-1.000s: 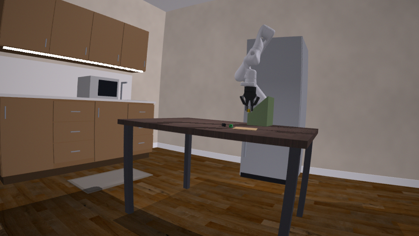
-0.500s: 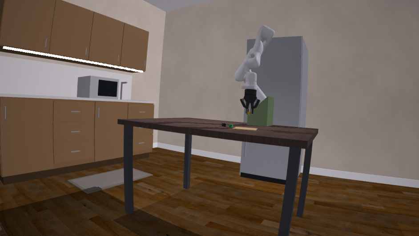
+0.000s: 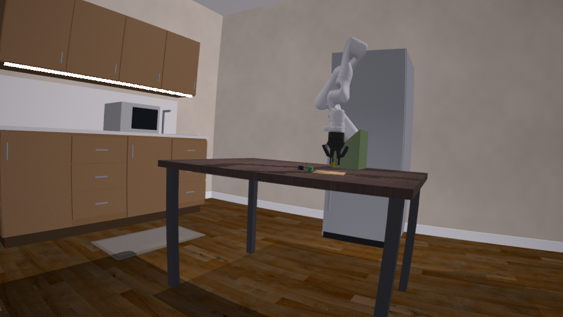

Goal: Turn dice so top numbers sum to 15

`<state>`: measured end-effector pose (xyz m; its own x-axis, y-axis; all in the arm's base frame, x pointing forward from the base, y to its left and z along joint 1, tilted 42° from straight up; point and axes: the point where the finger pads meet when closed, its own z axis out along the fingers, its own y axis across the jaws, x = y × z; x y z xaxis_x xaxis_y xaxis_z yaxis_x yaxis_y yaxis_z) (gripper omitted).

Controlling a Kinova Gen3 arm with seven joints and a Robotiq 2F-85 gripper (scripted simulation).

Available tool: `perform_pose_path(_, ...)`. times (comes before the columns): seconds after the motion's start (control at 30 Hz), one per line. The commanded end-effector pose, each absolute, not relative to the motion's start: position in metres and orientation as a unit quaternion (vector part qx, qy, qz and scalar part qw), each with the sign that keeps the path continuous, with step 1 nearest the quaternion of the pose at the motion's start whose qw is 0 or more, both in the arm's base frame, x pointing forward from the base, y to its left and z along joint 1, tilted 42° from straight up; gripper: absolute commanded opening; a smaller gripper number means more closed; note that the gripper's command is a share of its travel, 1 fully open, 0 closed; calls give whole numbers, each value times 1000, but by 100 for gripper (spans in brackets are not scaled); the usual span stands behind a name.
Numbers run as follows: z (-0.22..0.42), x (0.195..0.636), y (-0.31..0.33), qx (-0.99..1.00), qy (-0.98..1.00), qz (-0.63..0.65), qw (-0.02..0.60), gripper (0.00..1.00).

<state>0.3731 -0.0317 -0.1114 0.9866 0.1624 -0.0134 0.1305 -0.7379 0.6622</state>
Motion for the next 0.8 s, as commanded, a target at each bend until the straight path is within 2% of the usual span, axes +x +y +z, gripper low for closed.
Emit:
perform_pose_path(0.0, -118, 372, -45, 931, 72, 18, 356, 15)
perform_pose_path(0.77, -124, 373, -50, 931, 72, 18, 356, 15)
